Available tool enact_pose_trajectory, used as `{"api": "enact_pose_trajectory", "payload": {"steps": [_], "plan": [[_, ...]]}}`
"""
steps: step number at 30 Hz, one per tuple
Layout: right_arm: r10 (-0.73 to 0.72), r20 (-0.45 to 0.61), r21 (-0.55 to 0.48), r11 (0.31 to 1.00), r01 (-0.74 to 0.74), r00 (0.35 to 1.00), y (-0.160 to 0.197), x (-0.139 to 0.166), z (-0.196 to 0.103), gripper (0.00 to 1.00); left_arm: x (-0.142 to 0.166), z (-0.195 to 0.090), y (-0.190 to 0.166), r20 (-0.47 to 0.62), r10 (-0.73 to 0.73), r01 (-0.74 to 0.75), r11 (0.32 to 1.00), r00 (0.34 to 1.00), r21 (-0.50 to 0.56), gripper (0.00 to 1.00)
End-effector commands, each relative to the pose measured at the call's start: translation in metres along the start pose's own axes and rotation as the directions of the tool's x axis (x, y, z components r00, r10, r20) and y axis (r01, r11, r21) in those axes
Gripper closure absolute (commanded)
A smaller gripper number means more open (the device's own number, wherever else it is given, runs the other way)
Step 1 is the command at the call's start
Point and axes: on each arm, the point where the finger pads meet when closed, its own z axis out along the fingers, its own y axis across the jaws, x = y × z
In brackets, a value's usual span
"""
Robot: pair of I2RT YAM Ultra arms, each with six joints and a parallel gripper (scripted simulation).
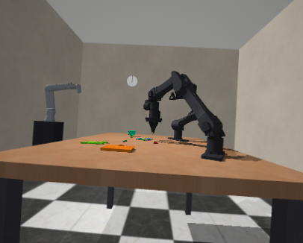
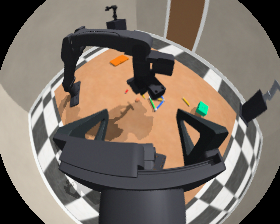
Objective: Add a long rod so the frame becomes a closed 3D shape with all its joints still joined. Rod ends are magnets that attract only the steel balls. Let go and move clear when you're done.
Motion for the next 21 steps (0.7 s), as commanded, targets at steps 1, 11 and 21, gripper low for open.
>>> {"api": "enact_pose_trajectory", "payload": {"steps": [1,11,21], "plan": [[0.001,-0.006,0.003,1.000,-0.001,1.000,0.0000,-0.0004,-0.0022,0.00,-0.0089,-0.0100,0.0025,0.016,0.001,-0.001,1.000,1.000,-0.018,1.00],[0.001,-0.006,0.003,1.000,-0.001,1.000,0.0000,-0.0004,-0.0022,0.00,-0.0079,-0.0155,-0.0012,0.006,-0.097,0.097,0.995,0.995,-0.008,1.00],[0.001,-0.006,0.003,1.000,-0.001,1.000,0.0000,-0.0004,-0.0022,0.00,-0.0070,-0.0179,-0.0018,0.001,-0.444,0.444,0.896,0.896,-0.005,1.00]]}}
